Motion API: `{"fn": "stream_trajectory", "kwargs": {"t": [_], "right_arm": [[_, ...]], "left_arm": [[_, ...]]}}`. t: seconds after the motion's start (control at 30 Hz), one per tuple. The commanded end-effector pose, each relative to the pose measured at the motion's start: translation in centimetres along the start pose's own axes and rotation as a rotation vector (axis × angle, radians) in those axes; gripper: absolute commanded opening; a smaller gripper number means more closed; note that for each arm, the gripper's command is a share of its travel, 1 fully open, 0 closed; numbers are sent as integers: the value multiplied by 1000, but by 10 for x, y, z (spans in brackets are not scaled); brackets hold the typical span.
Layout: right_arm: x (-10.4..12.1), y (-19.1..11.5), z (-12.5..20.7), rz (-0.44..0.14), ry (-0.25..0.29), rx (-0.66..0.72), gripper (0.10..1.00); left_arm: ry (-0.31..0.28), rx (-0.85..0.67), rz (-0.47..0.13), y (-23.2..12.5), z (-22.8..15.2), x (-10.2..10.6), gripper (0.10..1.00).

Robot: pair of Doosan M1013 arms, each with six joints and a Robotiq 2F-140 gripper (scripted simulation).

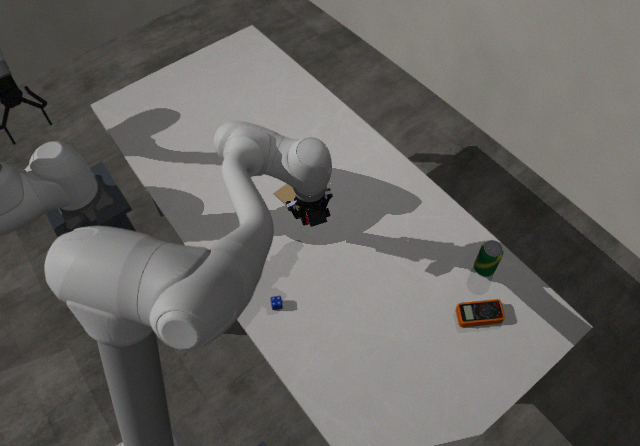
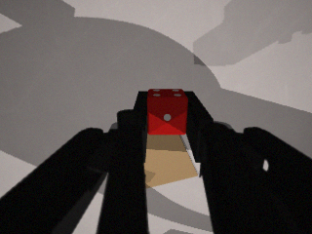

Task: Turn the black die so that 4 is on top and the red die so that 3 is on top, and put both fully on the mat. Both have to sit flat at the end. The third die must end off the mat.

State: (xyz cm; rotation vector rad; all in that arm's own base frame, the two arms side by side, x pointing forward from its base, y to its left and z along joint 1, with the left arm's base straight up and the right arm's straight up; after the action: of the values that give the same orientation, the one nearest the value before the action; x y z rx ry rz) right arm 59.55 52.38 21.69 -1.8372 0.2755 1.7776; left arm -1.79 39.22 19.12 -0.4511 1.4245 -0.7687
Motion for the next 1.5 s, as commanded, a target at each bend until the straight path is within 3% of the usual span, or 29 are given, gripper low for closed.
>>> {"fn": "stream_trajectory", "kwargs": {"t": [0.0, 0.17, 0.27, 0.4, 0.67, 0.73, 0.83, 0.97, 1.07, 1.47], "right_arm": [[3, 16, -4, -149, -41, -6, 243], [9, 35, -5, -319, -105, -15, 243], [9, 35, -5, -322, -106, -15, 243], [16, 52, -9, -461, -142, -12, 243], [26, 68, -12, -603, -178, -10, 243], [28, 73, -15, -662, -184, -8, 243], [28, 73, -15, -664, -184, -8, 243], [36, 82, -16, -762, -212, -7, 243], [37, 85, -18, -795, -213, -6, 243], [41, 86, -19, -800, -214, -6, 243]], "left_arm": [[1, 0, 1, 0, 0, 0, 1000], [1, 0, 1, 0, 0, 0, 1000], [1, 0, 1, 0, 0, 0, 1000], [1, 0, 1, 0, 0, 0, 1000], [1, 0, 1, 0, 0, 0, 1000], [1, 0, 1, 0, 0, 0, 1000], [1, 0, 1, 0, 0, 0, 1000], [1, 0, 1, 0, 0, 0, 1000], [1, 0, 1, 0, 0, 0, 1000], [1, 0, 1, 0, 0, 0, 1000]]}}
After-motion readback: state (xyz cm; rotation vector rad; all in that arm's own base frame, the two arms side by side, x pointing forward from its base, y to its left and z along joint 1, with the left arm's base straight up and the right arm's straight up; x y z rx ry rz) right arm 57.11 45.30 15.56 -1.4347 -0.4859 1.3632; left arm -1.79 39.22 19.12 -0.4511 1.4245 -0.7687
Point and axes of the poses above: on each arm, the point where the finger pads meet when closed, its own x axis out along the fingers, its own z axis across the jaws, y = z × x, the point moved 10 cm from there along -x, back along the fingers, and after that the axes turned 13 degrees about x, right-handed, at the moved point
